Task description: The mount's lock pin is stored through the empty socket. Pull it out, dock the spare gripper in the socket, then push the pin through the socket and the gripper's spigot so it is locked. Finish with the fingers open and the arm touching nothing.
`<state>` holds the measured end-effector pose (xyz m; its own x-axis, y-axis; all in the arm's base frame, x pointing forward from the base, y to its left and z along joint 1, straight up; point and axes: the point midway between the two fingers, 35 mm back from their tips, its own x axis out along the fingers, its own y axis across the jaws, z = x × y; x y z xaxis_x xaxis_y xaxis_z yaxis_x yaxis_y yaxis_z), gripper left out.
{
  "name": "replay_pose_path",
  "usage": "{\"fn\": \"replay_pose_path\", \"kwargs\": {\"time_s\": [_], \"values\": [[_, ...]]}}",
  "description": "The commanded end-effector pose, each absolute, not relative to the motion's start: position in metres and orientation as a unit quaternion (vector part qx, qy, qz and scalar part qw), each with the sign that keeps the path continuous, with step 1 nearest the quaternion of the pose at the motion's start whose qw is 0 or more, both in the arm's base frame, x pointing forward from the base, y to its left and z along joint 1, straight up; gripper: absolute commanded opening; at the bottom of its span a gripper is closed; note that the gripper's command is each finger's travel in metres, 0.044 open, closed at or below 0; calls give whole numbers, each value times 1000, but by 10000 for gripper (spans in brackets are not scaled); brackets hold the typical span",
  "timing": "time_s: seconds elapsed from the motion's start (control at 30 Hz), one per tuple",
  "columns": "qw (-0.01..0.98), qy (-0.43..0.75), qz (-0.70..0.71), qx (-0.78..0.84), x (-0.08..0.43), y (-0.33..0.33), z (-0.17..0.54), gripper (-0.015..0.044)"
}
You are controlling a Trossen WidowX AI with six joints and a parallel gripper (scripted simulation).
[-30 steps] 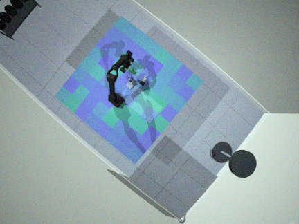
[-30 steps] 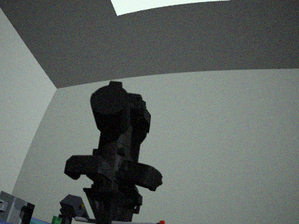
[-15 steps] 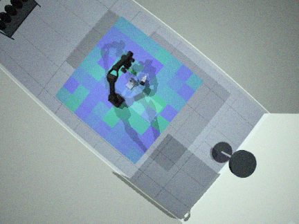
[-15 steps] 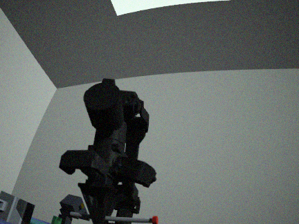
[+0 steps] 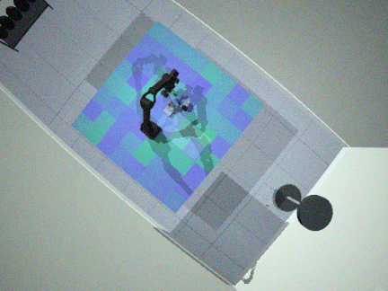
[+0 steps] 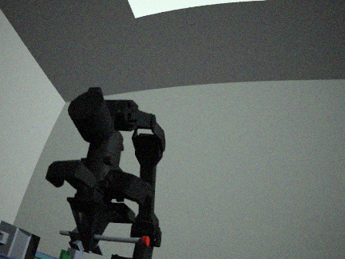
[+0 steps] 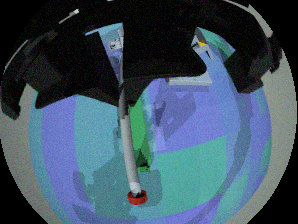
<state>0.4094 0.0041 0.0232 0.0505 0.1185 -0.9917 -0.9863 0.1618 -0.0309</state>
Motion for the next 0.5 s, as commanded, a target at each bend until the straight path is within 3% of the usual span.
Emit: {"fn": "replay_pose_path", "kwargs": {"time_s": [0.0, 0.47], "values": [[577, 496, 480, -437, 408, 2, 23, 0], [578, 494, 478, -439, 409, 3, 2, 0]]}}
